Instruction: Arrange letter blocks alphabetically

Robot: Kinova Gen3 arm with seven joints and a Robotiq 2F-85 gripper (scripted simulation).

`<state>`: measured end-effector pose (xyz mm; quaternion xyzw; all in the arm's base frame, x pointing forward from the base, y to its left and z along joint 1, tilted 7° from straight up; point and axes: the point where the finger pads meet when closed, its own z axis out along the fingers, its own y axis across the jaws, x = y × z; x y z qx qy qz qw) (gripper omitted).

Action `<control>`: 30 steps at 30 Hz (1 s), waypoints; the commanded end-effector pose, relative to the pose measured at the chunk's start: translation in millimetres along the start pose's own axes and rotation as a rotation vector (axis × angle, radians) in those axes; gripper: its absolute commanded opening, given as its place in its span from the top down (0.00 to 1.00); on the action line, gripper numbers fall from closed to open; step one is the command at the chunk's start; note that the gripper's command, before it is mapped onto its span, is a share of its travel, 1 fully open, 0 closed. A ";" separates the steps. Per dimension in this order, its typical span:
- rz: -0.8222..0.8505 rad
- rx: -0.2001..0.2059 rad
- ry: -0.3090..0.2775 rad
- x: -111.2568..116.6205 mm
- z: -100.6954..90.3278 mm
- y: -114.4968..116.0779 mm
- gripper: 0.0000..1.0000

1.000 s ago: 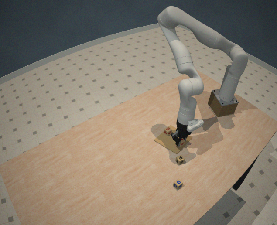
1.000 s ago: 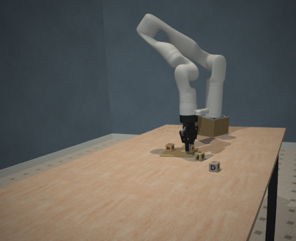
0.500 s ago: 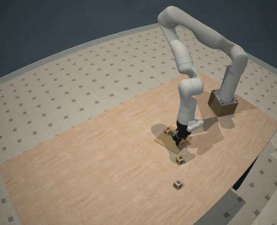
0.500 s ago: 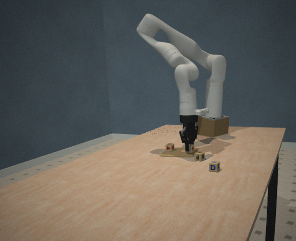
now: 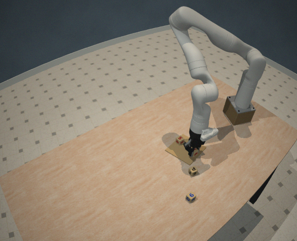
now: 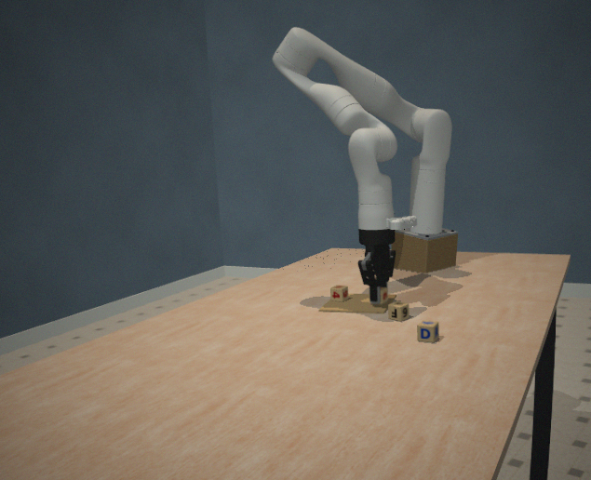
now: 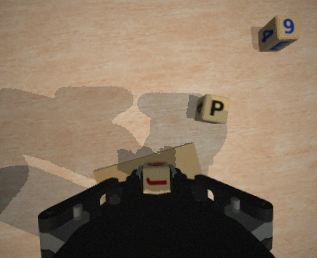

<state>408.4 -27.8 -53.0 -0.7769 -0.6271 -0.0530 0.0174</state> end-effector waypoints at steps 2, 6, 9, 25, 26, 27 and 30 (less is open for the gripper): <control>0.001 -0.002 0.002 2.6 -0.1 -0.2 0.74; 0.001 -0.002 0.002 2.6 -0.1 -0.2 0.74; 0.001 -0.002 0.002 2.6 -0.1 -0.2 0.74; 0.002 -0.003 0.002 2.5 2.2 0.3 0.74; 0.002 -0.003 0.002 2.5 2.4 0.3 0.74; 0.002 -0.003 0.002 2.5 2.6 0.4 0.74; 0.002 -0.003 0.002 2.5 3.0 0.5 0.74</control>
